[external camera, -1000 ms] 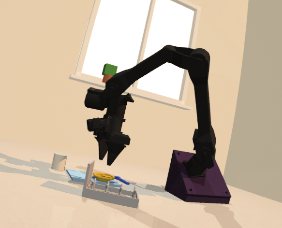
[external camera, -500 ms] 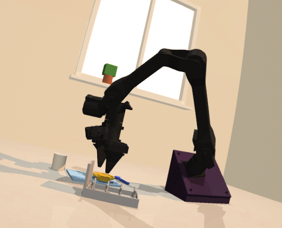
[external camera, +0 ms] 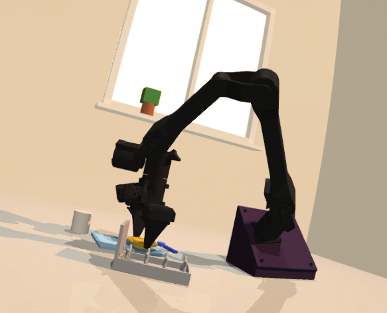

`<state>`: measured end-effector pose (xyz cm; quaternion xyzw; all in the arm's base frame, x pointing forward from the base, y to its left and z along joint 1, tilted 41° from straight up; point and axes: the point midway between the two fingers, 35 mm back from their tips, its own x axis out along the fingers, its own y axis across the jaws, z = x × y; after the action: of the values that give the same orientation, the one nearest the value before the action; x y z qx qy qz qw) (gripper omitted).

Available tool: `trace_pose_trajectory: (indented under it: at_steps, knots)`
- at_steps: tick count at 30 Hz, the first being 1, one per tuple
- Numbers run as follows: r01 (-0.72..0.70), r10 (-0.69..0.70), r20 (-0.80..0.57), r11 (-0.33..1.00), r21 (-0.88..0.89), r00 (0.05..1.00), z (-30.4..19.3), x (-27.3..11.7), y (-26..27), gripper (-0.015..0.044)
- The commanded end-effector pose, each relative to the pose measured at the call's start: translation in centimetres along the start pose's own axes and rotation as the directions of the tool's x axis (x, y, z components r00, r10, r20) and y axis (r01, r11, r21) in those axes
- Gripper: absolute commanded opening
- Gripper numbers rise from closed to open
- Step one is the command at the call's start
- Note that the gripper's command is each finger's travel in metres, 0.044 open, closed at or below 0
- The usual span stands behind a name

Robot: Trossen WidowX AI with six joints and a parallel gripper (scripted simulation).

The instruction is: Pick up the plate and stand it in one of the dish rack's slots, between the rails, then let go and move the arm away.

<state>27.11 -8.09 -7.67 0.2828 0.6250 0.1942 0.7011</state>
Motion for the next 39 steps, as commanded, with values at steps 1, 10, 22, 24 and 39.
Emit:
trace_pose_trajectory:
  at_steps: [1, 10, 22, 24, 39]
  knots:
    - [-0.010, 0.010, -0.005, 1.000, 0.008, 1.000, -0.3, 0.6, 0.1, 0.0393]
    - [-0.010, 0.010, -0.005, 1.000, 0.008, 1.000, -0.3, 0.6, 0.1, 0.0367]
    - [-0.009, 0.009, -0.005, 1.000, 0.008, 1.000, -0.2, 0.4, 0.1, 0.0228]
    - [-0.008, 0.008, -0.005, 1.000, 0.008, 1.000, -0.1, 0.0, 0.0, 0.0176]
    - [0.003, -0.003, -0.004, 1.000, 0.010, 1.000, 1.1, -7.4, -0.9, 0.0000]
